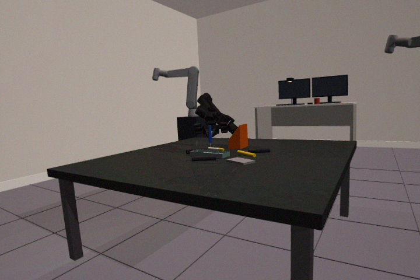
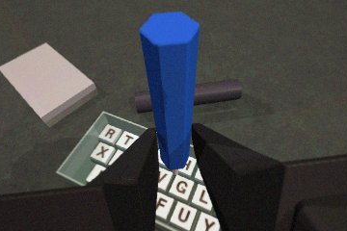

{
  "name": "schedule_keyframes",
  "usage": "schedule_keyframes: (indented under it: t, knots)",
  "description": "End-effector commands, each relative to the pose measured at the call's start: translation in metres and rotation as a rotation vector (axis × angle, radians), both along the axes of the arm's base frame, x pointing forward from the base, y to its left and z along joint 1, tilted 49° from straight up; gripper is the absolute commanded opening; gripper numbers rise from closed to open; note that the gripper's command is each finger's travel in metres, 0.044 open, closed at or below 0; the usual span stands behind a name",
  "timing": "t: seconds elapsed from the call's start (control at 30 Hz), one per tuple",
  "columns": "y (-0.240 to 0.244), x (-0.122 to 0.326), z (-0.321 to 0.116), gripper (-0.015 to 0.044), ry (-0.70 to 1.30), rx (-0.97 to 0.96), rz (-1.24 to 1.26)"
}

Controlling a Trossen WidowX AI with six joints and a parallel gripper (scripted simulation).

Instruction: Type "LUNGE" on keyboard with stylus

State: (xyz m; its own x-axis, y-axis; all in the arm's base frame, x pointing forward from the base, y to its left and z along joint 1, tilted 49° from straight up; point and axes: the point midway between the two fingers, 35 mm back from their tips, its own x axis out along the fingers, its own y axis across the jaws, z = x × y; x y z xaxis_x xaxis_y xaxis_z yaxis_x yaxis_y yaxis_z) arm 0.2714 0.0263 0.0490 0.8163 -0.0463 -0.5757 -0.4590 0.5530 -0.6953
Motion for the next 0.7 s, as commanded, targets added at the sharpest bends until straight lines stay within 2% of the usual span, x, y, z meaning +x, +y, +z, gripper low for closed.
schedule_keyframes:
  t: [0.0,0.67]
  knots:
    - [0.003,0.001,-0.003,0.0,-0.001,0.002,-0.003]
    - [0.038,0.005,-0.036,0.0,-0.003,0.006,-0.006]
